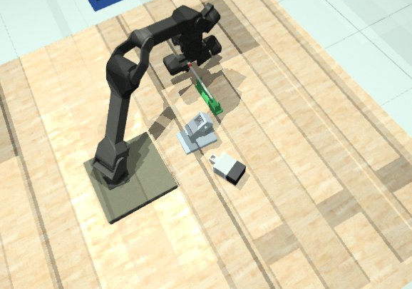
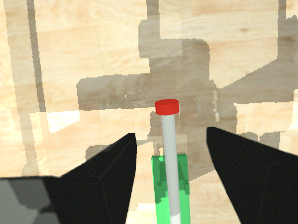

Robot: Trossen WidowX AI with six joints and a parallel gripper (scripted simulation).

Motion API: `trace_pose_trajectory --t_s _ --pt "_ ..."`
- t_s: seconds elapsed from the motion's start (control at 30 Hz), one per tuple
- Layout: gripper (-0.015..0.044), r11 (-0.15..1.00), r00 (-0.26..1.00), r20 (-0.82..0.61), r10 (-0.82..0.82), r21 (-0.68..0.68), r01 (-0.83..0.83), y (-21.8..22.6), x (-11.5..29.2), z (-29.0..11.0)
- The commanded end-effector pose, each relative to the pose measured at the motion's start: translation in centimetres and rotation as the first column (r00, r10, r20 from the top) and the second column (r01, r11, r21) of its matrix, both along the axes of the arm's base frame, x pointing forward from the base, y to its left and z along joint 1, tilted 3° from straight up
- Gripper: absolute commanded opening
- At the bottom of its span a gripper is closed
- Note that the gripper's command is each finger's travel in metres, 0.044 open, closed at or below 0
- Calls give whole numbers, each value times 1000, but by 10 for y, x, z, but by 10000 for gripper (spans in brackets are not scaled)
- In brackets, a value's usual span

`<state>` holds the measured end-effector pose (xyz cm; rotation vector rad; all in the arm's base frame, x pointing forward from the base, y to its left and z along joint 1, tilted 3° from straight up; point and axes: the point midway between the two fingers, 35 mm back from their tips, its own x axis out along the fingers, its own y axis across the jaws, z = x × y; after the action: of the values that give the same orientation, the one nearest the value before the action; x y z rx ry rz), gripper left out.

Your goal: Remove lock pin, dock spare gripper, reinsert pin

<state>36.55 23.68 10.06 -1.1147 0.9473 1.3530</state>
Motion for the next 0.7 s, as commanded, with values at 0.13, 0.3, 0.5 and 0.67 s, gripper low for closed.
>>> trace_pose_trajectory --t_s 0.13,0.3,0.5,0.67 --pt "200 1000 1000 0 -1 0 1 -1 -1 20" --pt "200 1000 1000 1 -1 1 1 -2 -1 31" --pt "226 1000 1000 2 -2 1 2 -2 -1 34" --pt "305 1000 1000 2 -2 -1 2 -4 -1 36"
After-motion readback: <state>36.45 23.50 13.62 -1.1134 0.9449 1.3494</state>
